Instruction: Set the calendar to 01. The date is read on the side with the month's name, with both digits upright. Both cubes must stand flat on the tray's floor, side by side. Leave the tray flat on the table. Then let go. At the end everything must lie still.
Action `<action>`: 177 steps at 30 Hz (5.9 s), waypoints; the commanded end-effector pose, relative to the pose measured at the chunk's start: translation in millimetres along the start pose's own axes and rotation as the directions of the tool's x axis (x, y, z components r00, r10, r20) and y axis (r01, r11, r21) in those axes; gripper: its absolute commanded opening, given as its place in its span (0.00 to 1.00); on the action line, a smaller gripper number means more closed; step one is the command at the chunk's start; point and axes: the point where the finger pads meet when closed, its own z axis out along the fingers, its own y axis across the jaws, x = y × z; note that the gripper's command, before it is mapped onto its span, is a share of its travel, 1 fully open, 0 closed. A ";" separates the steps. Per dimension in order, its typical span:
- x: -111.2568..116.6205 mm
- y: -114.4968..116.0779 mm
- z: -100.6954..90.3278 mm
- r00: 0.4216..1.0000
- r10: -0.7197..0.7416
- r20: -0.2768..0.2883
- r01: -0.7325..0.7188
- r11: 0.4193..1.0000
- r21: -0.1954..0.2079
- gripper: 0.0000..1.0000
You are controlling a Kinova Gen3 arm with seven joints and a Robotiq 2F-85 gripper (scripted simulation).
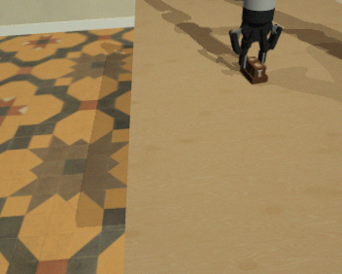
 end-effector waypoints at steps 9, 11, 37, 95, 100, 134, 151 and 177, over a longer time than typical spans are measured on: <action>1.5 -2.6 0.9 1.000 0.007 -0.005 -0.007 1.000 0.006 0.48; 1.5 -2.6 0.9 1.000 0.007 -0.005 -0.007 1.000 0.006 0.48; 1.5 -2.6 0.9 1.000 0.007 -0.005 -0.007 1.000 0.006 0.28; 1.8 2.0 -98.7 1.000 0.009 -0.006 -0.009 1.000 -0.005 0.28; 1.6 -1.3 -99.2 1.000 0.006 -0.005 -0.006 1.000 0.005 0.28; 1.5 -1.3 -99.2 0.996 -0.089 -0.006 0.089 0.996 0.005 0.28; 1.4 -1.6 -99.2 0.950 -0.311 -0.007 0.311 0.950 0.004 0.28; 1.1 -2.2 -99.2 0.586 -0.810 -0.008 0.811 0.586 0.000 0.28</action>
